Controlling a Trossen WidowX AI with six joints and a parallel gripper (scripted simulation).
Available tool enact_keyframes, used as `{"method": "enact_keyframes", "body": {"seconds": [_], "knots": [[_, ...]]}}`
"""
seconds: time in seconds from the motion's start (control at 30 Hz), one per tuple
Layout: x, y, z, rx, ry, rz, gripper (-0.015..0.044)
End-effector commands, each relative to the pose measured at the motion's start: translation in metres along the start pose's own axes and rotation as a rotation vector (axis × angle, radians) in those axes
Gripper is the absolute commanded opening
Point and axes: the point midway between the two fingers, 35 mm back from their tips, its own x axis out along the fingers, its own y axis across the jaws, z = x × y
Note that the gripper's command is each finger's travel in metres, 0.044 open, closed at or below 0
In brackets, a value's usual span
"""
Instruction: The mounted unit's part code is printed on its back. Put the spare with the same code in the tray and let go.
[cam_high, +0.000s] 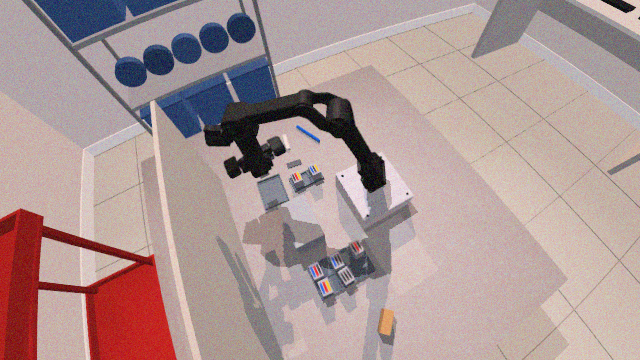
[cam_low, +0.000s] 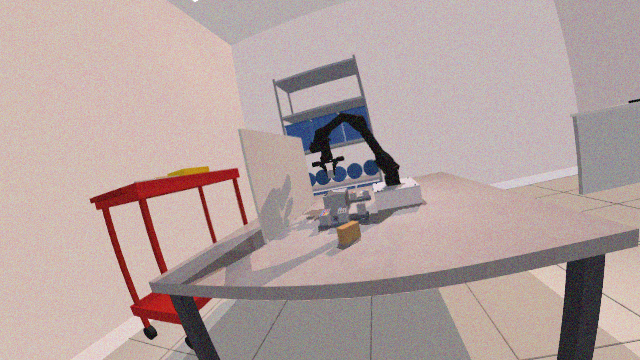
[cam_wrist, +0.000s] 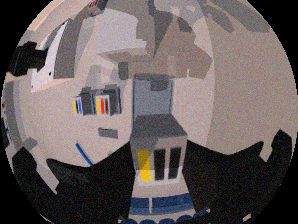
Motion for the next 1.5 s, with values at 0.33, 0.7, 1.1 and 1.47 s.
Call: {"method": "enact_keyframes", "body": {"seconds": [0.33,0.7,1.1,1.47], "knots": [[0.013,-0.004,-0.003,-0.006,-0.003,-0.006,0.0000],[0.025,-0.005,-0.004,-0.006,-0.003,-0.006,0.0000],[0.037,-0.007,-0.004,-0.006,-0.003,-0.006,0.0000],[0.049,-0.008,-0.005,-0.006,-0.003,-0.006,0.0000]]}}
